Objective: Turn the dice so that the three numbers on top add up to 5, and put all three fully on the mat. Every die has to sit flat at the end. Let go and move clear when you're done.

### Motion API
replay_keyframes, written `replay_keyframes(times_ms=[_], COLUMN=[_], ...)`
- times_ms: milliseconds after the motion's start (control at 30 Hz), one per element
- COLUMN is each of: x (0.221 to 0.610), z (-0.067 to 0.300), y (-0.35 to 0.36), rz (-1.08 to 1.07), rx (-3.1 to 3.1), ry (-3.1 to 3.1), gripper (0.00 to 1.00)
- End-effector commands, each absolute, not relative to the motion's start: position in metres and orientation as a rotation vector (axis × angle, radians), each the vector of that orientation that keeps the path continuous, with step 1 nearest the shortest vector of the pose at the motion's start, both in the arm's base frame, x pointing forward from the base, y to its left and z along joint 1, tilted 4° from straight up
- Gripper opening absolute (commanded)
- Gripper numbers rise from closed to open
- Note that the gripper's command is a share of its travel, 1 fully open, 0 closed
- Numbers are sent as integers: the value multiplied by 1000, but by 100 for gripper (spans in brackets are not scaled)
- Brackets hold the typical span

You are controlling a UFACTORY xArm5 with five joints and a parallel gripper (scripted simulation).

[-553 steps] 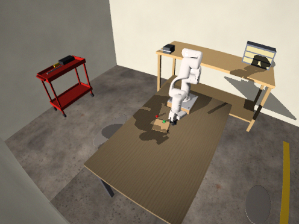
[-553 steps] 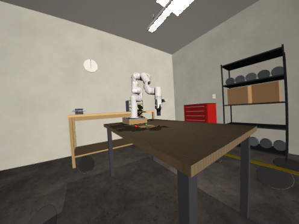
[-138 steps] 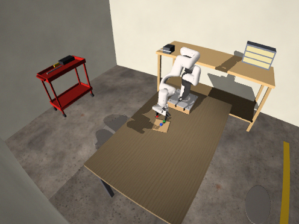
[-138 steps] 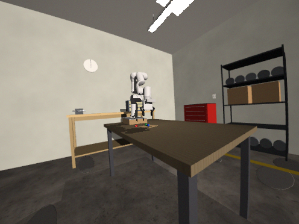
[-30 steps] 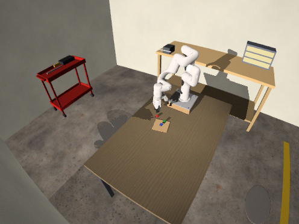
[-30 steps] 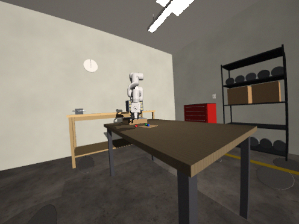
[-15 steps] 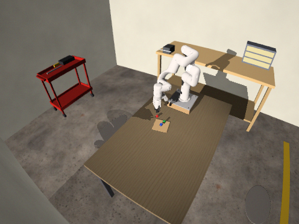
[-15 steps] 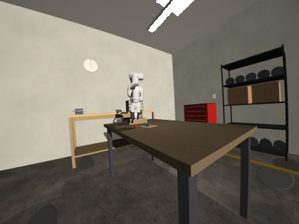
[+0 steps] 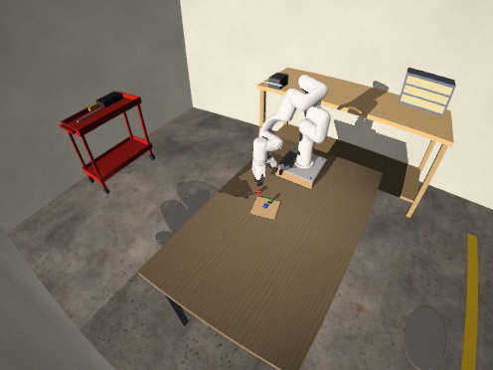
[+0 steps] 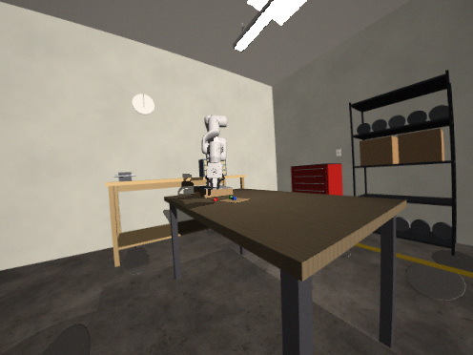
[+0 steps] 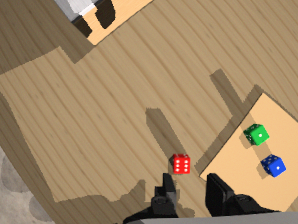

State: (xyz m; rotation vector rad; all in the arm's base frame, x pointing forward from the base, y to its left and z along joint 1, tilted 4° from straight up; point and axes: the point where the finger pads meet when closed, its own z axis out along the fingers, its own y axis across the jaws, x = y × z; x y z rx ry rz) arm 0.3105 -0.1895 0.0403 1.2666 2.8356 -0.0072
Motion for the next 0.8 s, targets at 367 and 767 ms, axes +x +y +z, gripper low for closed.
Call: replay_keyframes(times_ms=[367,767], x=[312,313], z=[34,20], y=[-190,-190], rz=[-8,-8], rx=[1265,1265], ry=[2833,2833], gripper=[36,36])
